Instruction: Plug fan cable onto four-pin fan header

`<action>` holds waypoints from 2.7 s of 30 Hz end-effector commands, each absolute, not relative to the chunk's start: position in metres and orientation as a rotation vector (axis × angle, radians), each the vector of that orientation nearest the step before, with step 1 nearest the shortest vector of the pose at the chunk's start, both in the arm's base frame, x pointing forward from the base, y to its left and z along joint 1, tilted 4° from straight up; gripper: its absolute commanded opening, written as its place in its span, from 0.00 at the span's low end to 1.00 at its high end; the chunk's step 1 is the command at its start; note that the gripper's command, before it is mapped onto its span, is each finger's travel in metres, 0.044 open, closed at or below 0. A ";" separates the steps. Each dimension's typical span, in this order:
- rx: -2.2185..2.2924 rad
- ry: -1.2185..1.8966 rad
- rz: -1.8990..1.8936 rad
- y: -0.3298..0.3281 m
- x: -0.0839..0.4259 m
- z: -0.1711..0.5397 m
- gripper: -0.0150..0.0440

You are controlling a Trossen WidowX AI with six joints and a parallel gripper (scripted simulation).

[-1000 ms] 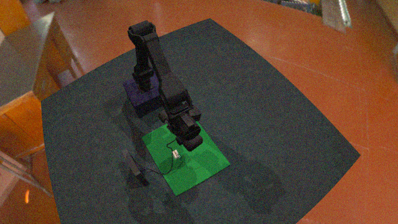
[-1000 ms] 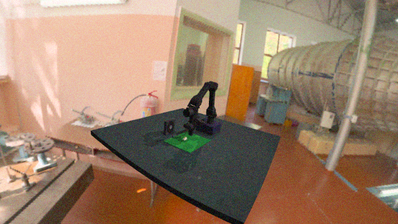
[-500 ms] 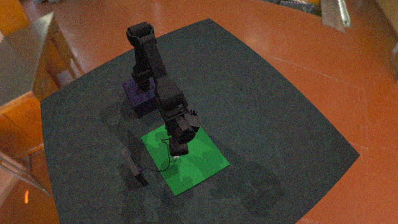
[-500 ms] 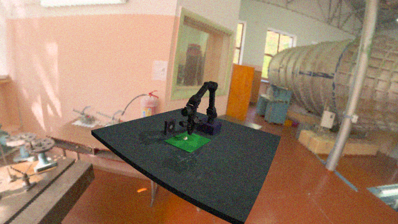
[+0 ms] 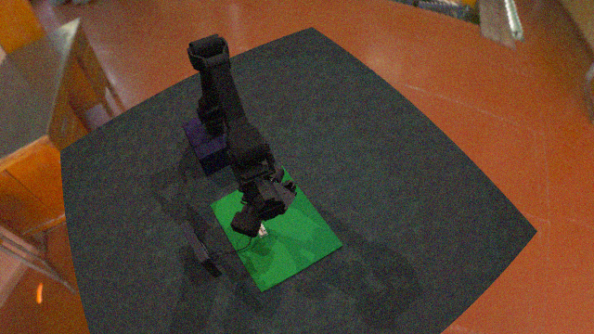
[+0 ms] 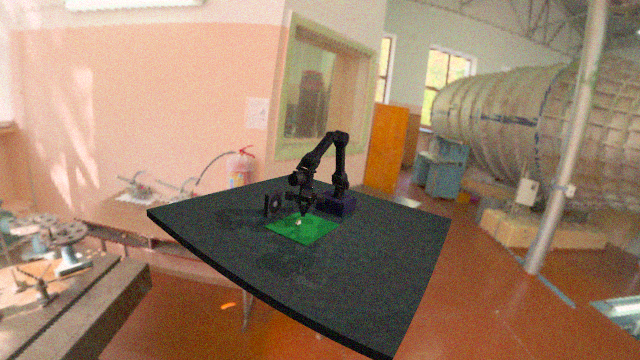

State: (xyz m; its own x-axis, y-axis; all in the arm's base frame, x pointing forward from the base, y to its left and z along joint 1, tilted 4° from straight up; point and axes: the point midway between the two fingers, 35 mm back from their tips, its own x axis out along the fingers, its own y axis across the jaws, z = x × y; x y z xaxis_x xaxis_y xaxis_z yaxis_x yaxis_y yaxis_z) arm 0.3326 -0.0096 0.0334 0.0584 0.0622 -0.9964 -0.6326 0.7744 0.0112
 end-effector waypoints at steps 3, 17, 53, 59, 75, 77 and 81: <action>-0.331 1.462 0.407 -0.015 0.335 0.034 0.25; 0.029 1.507 0.069 -0.027 0.337 0.033 0.25; 0.103 1.509 0.000 -0.028 0.347 0.013 0.25; 0.103 1.509 0.000 -0.028 0.346 0.013 0.25; 0.102 1.509 0.001 -0.028 0.344 0.013 0.25; 0.102 1.509 0.001 -0.028 0.345 0.013 0.25; 0.101 1.509 0.001 -0.028 0.346 0.013 0.25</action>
State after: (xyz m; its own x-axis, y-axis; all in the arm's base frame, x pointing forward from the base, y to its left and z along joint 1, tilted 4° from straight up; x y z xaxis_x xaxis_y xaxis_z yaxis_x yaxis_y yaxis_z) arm 0.3440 -0.0284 0.0120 0.0596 0.0611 -0.9964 0.0591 0.9962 0.0646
